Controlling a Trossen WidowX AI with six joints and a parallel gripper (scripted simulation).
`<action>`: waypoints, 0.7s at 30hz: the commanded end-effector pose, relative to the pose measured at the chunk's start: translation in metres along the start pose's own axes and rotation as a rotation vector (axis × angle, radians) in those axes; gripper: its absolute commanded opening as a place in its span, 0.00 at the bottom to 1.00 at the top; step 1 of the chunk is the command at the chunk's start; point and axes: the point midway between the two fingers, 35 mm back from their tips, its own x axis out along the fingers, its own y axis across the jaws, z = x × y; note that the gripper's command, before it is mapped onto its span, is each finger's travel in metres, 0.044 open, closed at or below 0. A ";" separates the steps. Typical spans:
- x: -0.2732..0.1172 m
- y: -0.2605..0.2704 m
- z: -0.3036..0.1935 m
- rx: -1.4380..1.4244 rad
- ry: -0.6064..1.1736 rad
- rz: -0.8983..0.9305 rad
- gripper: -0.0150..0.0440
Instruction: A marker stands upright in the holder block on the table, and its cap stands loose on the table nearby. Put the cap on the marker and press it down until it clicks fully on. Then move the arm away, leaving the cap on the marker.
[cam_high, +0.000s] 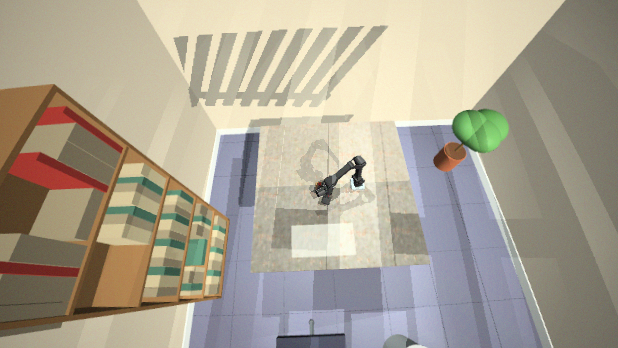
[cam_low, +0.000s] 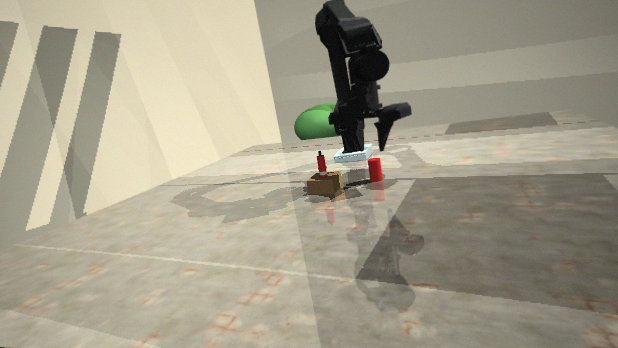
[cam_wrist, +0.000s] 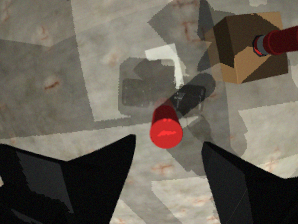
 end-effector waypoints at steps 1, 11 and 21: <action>0.006 0.001 -0.001 0.003 0.010 -0.003 0.67; 0.022 0.001 -0.001 0.003 0.010 -0.003 0.67; 0.038 0.002 -0.001 0.003 0.010 -0.003 0.67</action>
